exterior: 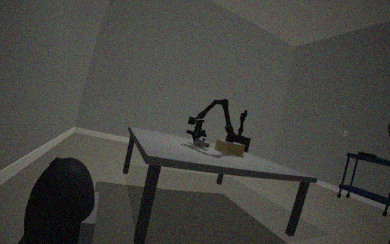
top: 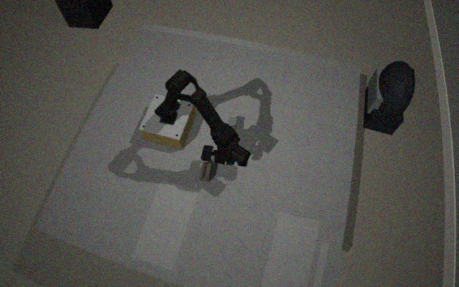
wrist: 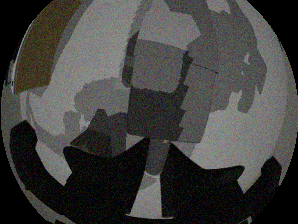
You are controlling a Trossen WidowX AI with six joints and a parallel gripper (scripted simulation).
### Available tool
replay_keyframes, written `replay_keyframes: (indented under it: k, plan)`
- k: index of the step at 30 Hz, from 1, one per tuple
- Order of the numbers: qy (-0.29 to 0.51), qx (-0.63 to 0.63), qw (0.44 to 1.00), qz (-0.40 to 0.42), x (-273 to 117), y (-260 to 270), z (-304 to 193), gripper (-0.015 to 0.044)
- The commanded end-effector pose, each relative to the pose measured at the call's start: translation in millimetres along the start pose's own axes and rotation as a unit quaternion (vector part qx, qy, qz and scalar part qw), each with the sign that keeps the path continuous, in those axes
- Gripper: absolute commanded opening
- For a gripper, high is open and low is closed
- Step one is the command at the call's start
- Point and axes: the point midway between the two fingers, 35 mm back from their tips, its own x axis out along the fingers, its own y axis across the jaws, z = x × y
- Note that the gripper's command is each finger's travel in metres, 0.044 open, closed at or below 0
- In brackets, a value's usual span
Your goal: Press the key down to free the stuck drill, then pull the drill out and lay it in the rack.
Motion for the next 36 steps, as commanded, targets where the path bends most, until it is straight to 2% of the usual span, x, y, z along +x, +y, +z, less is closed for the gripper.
replay_keyframes:
  k: [1,36]
  plan:
    - [0.002,0.000,1.000,0.000,-0.8,-0.6,-4.7,0.0000]
    - [0.003,0.000,1.000,0.000,-5.9,-3.6,-48.0,0.0000]
